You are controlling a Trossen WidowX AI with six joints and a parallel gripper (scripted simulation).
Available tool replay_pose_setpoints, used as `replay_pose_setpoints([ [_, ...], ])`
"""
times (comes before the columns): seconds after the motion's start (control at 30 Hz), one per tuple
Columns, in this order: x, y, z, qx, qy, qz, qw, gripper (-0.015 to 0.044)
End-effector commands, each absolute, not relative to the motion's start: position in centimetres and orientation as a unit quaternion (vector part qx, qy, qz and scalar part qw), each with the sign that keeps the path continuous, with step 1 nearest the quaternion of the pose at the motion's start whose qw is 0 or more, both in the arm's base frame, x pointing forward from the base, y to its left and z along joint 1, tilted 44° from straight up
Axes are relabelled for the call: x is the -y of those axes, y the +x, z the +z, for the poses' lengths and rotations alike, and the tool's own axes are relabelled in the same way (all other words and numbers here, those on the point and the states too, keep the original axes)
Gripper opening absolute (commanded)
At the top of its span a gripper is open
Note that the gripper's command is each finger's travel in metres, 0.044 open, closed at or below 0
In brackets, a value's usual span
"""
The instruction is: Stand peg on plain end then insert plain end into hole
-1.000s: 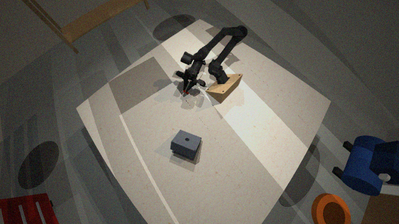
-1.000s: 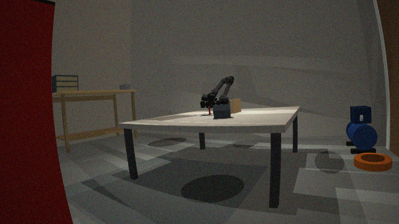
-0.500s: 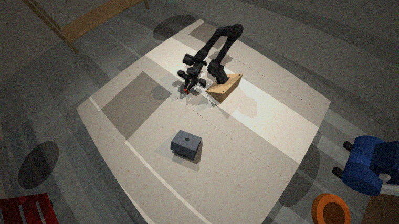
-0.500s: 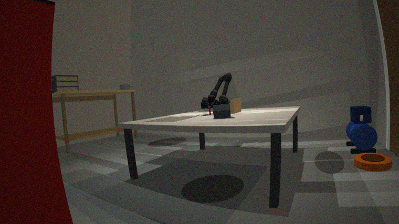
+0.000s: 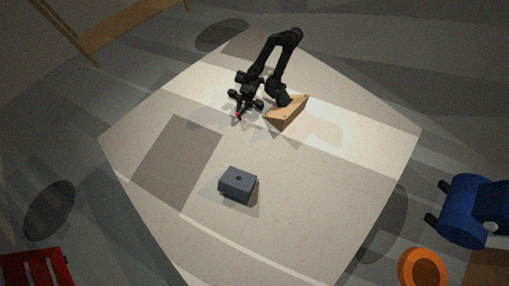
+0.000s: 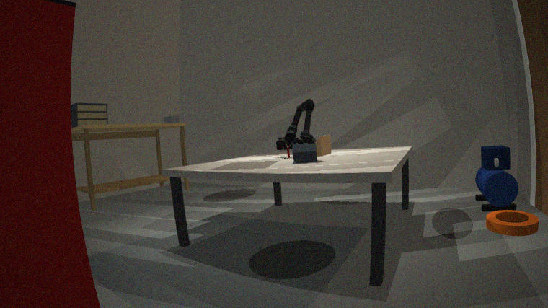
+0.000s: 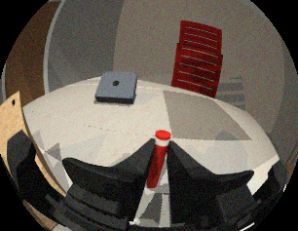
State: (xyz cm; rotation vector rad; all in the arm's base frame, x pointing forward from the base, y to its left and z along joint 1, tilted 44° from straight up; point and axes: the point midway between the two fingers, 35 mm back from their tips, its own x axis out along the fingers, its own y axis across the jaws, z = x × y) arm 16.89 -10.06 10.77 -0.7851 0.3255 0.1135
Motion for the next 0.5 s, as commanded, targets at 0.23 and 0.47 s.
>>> replay_pose_setpoints([
  [0.23, 10.35, 16.83, 10.55, -0.160, -0.379, 0.053, 0.910, 0.0049],
  [0.47, 10.44, 16.77, 10.49, -0.161, -0.378, 0.053, 0.910, 0.0049],
])
